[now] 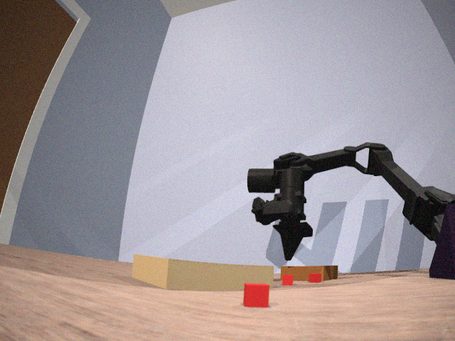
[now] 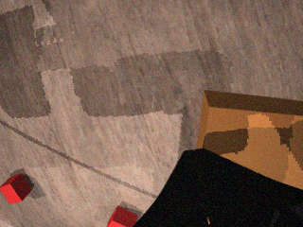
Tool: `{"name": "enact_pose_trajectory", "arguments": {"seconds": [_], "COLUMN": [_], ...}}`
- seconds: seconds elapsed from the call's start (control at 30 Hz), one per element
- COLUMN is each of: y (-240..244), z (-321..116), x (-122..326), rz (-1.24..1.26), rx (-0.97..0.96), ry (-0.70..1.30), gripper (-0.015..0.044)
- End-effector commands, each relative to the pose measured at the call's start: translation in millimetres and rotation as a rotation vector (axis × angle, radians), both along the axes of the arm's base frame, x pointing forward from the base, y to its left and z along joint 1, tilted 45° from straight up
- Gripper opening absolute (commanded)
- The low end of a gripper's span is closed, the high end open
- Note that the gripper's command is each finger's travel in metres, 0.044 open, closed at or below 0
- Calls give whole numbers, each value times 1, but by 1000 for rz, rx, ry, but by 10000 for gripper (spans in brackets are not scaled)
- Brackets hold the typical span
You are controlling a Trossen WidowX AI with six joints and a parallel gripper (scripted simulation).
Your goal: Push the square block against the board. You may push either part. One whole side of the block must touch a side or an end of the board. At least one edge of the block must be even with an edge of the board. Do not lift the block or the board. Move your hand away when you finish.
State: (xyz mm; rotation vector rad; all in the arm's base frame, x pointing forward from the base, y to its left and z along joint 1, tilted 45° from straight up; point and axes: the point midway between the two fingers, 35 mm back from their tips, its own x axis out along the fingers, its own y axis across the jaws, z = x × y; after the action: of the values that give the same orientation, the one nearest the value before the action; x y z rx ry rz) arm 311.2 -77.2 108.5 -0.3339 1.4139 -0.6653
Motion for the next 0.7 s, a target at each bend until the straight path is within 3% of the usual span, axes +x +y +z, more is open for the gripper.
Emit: {"name": "enact_pose_trajectory", "arguments": {"seconds": [0.0, 0.67], "y": [11, 76], "z": [-9, -50], "x": [-4, -24], "rz": [74, 520], "rx": [-9, -128], "ry": [77, 491], "gripper": [0, 0]}}
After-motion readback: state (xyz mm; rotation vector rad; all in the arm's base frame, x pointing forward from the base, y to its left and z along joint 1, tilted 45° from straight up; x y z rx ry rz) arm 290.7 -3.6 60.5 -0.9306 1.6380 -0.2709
